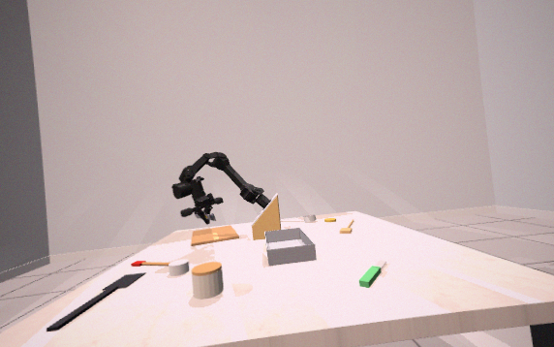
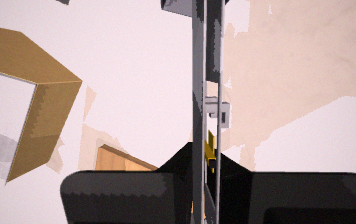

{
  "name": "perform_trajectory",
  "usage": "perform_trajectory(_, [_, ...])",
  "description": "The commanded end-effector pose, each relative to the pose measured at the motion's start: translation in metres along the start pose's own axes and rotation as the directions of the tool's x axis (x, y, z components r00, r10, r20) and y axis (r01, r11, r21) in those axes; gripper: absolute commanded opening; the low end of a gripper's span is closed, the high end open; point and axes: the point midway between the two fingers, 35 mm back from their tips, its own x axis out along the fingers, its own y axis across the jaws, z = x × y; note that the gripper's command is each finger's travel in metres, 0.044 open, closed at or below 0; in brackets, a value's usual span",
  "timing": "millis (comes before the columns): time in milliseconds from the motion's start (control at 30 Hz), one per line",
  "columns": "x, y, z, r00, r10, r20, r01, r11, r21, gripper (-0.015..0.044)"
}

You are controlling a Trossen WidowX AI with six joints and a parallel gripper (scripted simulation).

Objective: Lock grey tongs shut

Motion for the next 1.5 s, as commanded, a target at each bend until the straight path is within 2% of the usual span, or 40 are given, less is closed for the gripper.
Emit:
perform_trajectory(0, [0.004, 0.001, -0.011, 1.000, 0.021, 0.020, -0.022, 1.000, 0.021, -0.0150])
perform_trajectory(700, [0.022, 0.014, -0.078, 0.989, 0.098, 0.109, -0.114, 0.982, 0.153, -0.0150])
perform_trajectory(1467, [0.026, 0.040, -0.145, 0.982, 0.063, 0.177, -0.115, 0.948, 0.296, -0.0150])
